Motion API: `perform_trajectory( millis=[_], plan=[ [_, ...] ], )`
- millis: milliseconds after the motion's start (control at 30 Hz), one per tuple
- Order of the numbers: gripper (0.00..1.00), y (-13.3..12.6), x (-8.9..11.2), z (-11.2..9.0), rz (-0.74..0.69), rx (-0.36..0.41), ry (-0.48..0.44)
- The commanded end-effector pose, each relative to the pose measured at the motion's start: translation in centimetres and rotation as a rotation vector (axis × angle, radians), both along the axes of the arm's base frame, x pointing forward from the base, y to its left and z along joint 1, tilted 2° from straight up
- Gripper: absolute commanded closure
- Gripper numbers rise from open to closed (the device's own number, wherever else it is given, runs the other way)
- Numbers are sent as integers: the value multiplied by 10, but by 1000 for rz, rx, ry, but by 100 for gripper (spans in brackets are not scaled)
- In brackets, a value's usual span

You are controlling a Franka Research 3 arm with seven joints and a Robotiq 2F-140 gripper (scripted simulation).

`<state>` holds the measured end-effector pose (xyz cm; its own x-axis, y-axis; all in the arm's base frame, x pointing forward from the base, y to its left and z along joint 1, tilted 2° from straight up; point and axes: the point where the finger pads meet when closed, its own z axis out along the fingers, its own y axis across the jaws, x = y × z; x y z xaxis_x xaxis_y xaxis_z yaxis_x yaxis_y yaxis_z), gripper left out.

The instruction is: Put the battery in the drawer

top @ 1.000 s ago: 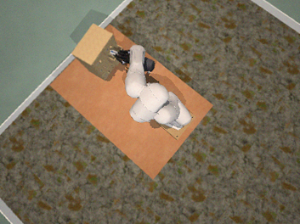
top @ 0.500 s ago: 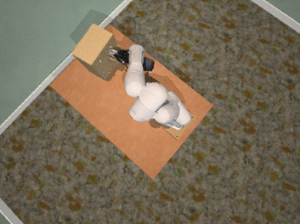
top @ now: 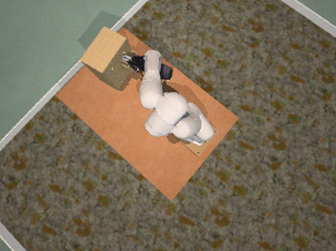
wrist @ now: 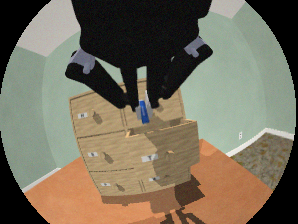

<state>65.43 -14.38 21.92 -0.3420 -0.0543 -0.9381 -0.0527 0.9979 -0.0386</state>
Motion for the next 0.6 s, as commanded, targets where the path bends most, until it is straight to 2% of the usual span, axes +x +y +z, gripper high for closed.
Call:
perform_trajectory(
  millis=[0,400,433,567],
  plan=[
    [94,-1,1,1,-5,6,-1],
    [83,-1,1,1,-5,6,-1],
    [0,-1,1,1,-5,6,-1],
    [0,-1,1,1,-5,6,-1]
  ],
)
